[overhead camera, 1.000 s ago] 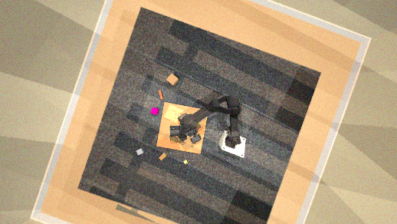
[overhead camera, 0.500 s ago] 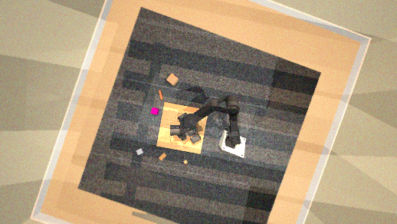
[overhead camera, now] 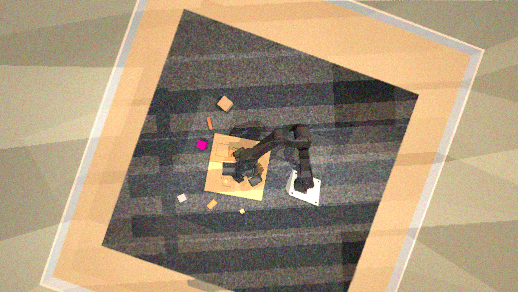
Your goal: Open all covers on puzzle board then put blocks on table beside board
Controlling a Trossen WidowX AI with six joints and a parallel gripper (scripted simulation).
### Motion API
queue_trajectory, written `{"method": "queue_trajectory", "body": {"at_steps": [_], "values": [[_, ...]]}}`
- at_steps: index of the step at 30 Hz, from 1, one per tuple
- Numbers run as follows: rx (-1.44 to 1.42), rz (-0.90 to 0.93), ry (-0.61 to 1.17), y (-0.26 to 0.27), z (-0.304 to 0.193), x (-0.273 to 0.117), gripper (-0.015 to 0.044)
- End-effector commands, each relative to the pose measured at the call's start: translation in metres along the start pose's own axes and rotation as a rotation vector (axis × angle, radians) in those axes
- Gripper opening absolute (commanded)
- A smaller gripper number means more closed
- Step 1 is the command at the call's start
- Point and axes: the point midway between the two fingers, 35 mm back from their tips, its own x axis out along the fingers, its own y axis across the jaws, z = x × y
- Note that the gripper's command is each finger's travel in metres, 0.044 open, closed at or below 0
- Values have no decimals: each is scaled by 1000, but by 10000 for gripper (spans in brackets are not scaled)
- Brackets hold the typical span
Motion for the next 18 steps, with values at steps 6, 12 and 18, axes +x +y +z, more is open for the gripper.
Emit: {"method": "queue_trajectory", "body": {"at_steps": [6, 12, 18], "values": [[-6, -4, 2, 0, 0, 7, 144], [-6, -4, 2, 0, 0, 11, 144], [1, -1, 0, 0, 0, 9, 104]]}}
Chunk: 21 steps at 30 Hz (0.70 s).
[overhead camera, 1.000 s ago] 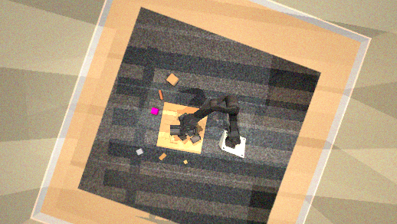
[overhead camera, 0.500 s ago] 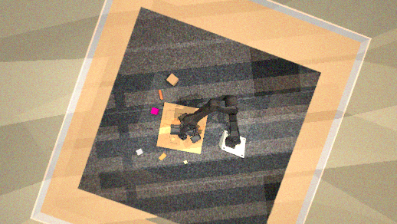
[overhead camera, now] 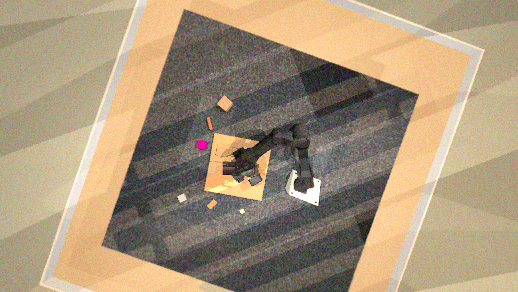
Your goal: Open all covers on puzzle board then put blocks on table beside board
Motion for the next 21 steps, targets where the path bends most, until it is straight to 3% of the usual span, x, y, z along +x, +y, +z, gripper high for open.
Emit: {"method": "queue_trajectory", "body": {"at_steps": [1, 21], "values": [[1, 0, 0, 0, 0, 0, 97], [-2, 0, -1, 0, 1, -16, 80]]}}
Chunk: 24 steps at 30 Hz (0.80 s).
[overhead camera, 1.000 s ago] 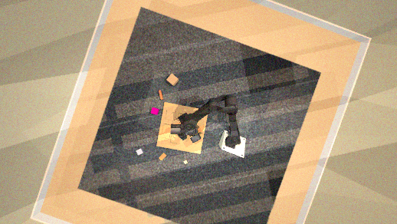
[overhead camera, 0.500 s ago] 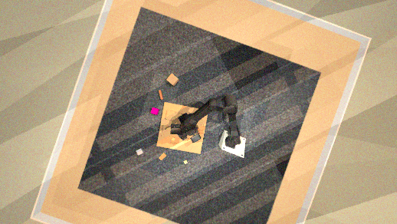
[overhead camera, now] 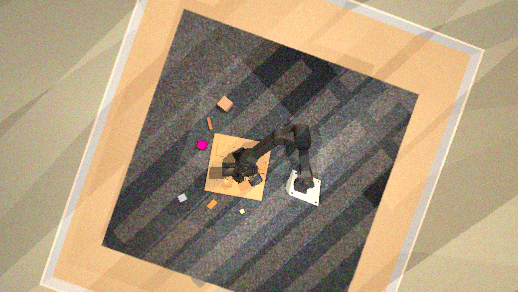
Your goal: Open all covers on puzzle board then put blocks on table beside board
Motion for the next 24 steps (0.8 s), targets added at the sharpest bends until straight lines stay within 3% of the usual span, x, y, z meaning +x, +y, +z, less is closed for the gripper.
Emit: {"method": "queue_trajectory", "body": {"at_steps": [1, 24], "values": [[9, 0, -7, -1, 1, -7, 80], [4, -2, -6, 0, 1, -35, 80]]}}
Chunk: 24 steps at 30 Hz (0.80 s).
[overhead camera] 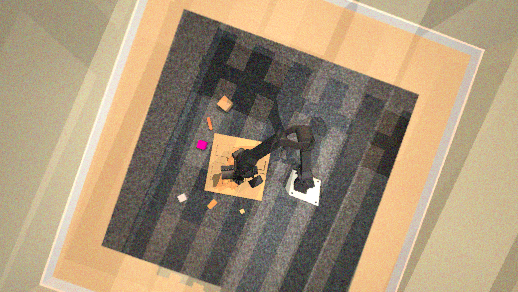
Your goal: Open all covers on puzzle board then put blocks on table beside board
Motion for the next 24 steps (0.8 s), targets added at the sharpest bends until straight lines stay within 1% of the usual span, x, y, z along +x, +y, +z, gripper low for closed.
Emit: {"method": "queue_trajectory", "body": {"at_steps": [1, 18, 24], "values": [[10, 1, -7, -1, 1, -7, 80], [9, 2, -8, -1, 1, -50, 80], [8, 4, -13, 6, 8, -55, 80]]}}
